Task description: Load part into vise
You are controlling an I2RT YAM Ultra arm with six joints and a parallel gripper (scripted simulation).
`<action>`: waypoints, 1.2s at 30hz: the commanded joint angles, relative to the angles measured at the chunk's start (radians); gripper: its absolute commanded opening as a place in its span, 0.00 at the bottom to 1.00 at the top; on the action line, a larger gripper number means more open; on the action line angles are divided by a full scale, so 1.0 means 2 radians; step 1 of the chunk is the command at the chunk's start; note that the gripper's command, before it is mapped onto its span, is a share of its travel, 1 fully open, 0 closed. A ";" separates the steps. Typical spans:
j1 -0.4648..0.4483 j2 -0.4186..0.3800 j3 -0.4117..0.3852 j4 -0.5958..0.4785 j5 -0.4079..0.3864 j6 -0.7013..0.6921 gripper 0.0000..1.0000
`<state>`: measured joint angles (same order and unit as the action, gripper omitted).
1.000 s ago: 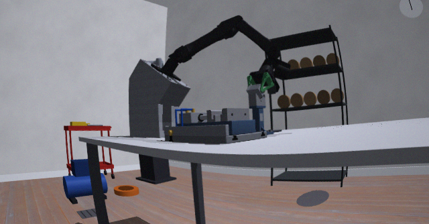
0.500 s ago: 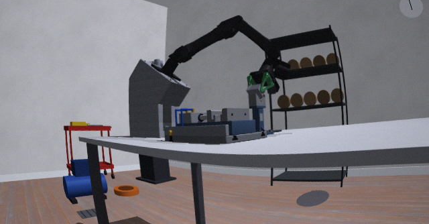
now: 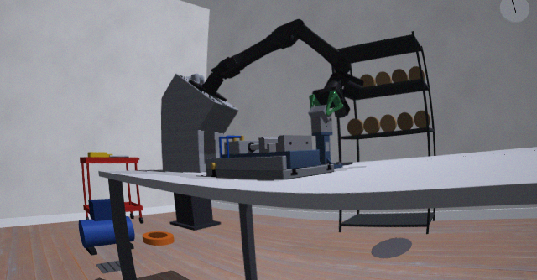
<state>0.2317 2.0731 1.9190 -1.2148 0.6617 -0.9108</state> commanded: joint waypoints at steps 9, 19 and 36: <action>0.005 -0.025 -0.010 -0.013 0.009 0.002 0.00; 0.003 -0.027 -0.015 0.001 0.006 -0.004 0.00; -0.008 -0.039 -0.043 0.044 -0.022 -0.021 0.00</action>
<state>0.2317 2.0502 1.8545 -1.1400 0.6205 -0.9337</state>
